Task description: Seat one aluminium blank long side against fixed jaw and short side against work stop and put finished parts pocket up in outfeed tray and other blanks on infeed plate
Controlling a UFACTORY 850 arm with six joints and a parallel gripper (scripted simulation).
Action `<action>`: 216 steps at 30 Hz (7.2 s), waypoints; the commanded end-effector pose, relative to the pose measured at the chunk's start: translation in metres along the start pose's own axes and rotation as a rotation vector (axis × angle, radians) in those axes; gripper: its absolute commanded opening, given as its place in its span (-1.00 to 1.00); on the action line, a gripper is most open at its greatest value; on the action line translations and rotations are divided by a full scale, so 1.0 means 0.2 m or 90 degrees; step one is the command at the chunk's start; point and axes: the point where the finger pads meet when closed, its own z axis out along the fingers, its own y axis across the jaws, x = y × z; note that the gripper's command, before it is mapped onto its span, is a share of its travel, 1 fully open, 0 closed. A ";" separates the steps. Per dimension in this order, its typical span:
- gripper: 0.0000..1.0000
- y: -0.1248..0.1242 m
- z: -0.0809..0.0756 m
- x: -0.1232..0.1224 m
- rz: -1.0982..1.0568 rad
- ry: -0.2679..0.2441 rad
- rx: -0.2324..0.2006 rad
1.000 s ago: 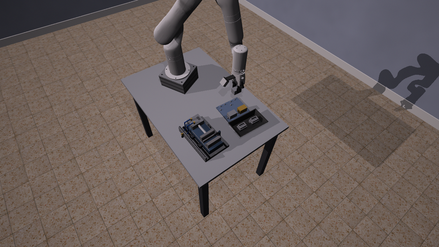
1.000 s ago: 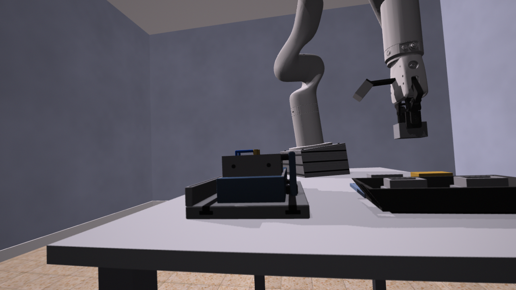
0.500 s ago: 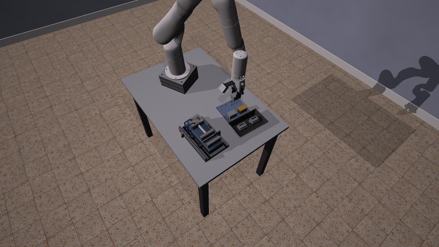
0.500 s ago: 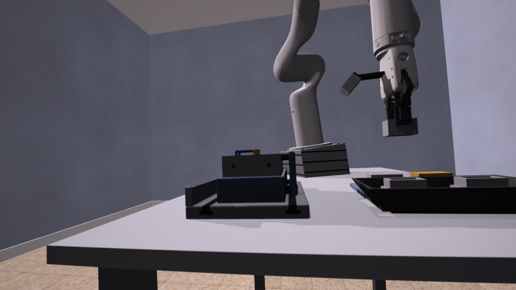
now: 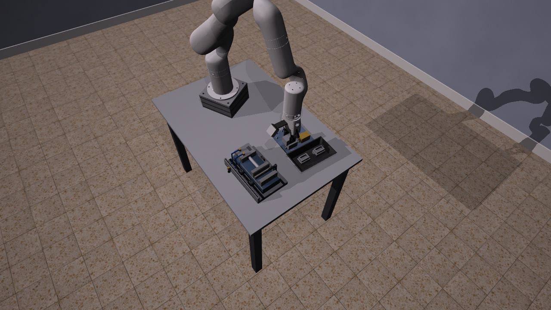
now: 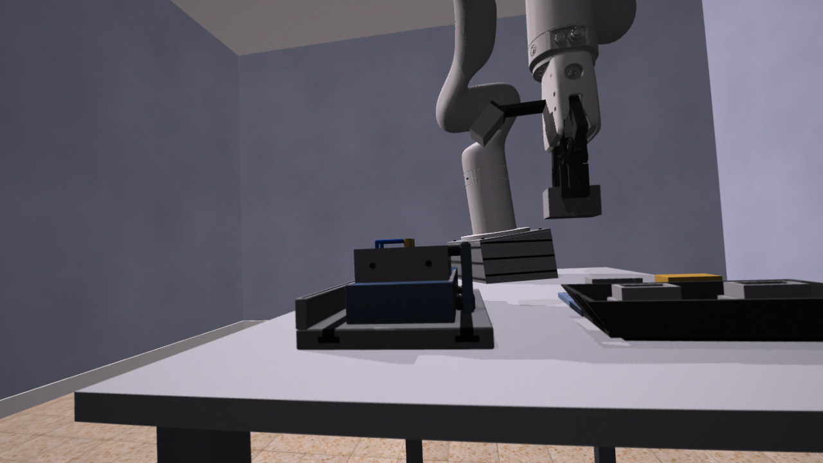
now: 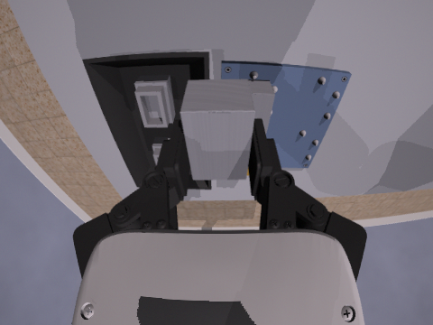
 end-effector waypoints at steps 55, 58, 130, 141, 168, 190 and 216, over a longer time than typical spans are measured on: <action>-1.00 -0.34 0.01 1.04 -0.029 -0.010 -0.005; -1.00 -0.35 0.01 1.04 -0.029 -0.009 -0.006; -1.00 -0.35 0.12 1.04 -0.030 -0.009 -0.006; -1.00 -0.35 0.13 1.04 -0.030 -0.009 -0.006; -1.00 -0.35 0.13 1.04 -0.030 -0.009 -0.006; -1.00 -0.35 0.15 1.04 -0.030 -0.009 -0.006; -1.00 -0.35 0.19 1.04 -0.030 -0.009 -0.006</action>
